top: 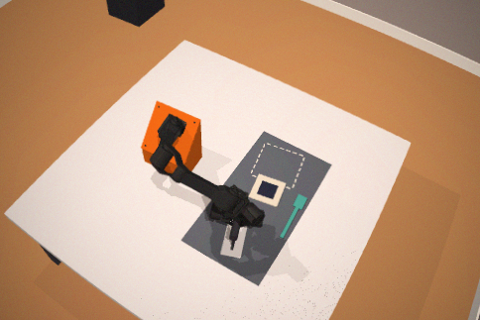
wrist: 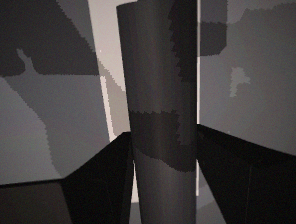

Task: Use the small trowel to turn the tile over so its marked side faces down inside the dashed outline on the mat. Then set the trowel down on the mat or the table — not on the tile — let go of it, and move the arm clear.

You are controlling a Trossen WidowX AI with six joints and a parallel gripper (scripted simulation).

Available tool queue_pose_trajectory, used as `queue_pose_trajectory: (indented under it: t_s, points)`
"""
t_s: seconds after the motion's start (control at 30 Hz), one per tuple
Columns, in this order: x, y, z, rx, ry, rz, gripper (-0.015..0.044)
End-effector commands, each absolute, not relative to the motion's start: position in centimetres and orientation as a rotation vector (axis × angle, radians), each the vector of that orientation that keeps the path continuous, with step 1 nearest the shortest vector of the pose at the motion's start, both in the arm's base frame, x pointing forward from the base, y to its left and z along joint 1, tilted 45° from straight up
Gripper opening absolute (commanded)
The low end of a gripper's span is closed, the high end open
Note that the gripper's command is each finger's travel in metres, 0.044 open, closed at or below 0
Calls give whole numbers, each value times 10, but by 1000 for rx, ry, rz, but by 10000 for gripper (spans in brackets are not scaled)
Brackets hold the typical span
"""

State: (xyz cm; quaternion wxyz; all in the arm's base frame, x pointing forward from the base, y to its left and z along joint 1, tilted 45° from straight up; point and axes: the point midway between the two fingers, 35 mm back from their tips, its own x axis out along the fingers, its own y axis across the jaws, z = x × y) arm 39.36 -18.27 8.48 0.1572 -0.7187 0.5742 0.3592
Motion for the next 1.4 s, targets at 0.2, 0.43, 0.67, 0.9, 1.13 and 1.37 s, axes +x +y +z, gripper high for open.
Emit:
queue_pose_trajectory:
  t_s: [0.2, 0.43, 0.67, 0.9, 1.13, 1.37]
  points:
    - [393, -183, 84, -2065, 1642, 1045, 270]
    - [393, -183, 84, -2065, 1642, 1045, 270]
    - [393, -183, 84, -2065, 1642, 1045, 270]
    - [387, -151, 116, -2066, 1642, 1044, 270]
    - [388, -144, 121, -2076, 1626, 1046, 300]
    - [388, -143, 122, -2049, 1619, 1003, 300]
